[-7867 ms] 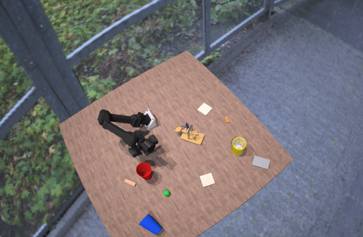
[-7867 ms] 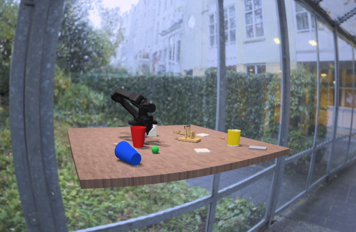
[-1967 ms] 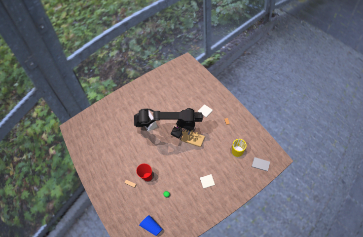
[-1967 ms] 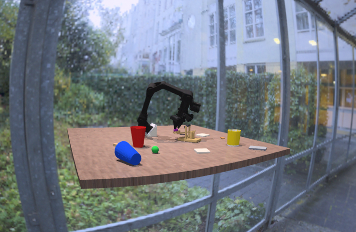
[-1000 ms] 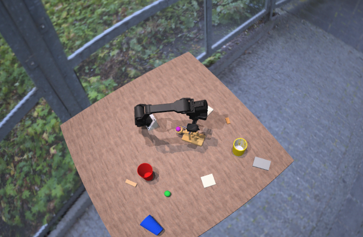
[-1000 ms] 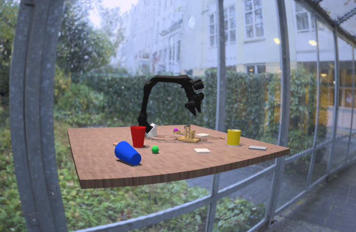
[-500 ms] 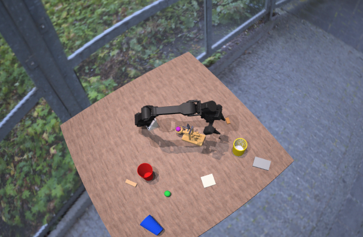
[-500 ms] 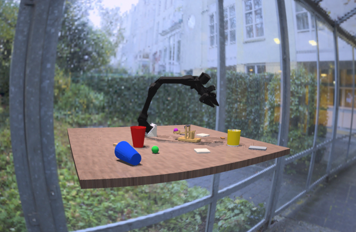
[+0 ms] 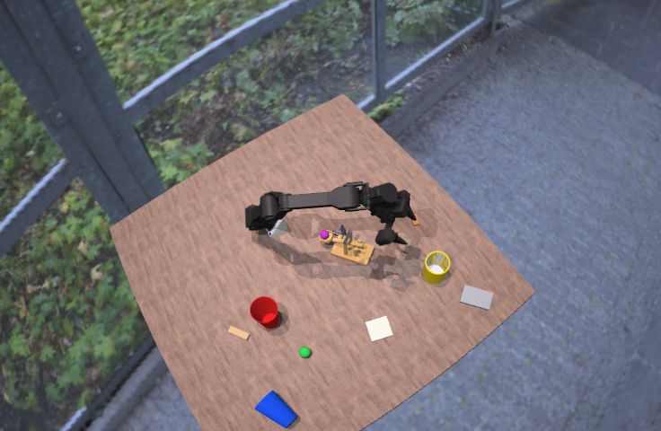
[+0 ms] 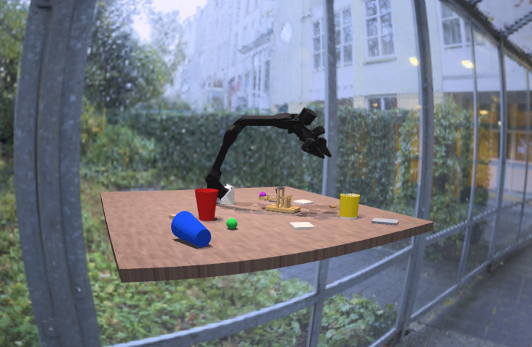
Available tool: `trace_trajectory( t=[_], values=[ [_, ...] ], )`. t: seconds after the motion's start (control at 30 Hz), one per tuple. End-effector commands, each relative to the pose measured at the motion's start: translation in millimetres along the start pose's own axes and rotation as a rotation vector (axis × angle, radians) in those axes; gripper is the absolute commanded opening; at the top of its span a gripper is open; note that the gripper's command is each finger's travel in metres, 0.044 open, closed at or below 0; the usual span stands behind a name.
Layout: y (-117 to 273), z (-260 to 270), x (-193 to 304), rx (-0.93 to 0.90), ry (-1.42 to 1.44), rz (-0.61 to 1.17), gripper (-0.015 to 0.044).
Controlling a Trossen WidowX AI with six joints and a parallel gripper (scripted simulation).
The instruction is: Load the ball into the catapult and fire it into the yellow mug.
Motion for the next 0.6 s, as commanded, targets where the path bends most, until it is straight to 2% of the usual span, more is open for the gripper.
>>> trace_trajectory(
  t=[0.0, 0.17, 0.57],
  values=[
    [-0.5, -0.4, -1.5, 0.004, 0.002, -0.004, 0.044],
    [-0.5, -0.4, -1.5, 0.004, 0.002, -0.004, 0.044],
    [-0.5, -0.4, -1.5, 0.004, 0.002, -0.004, 0.0125]
  ],
)
Point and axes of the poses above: the point midway between the two fingers, 35 mm back from their tips, its own y axis back along the fingers, its own z axis across the jaws, x = y × z, the point moved 3 cm from there along y, back along the fingers, and after that the axes turned 8 degrees about -y, right-handed, at the moved point
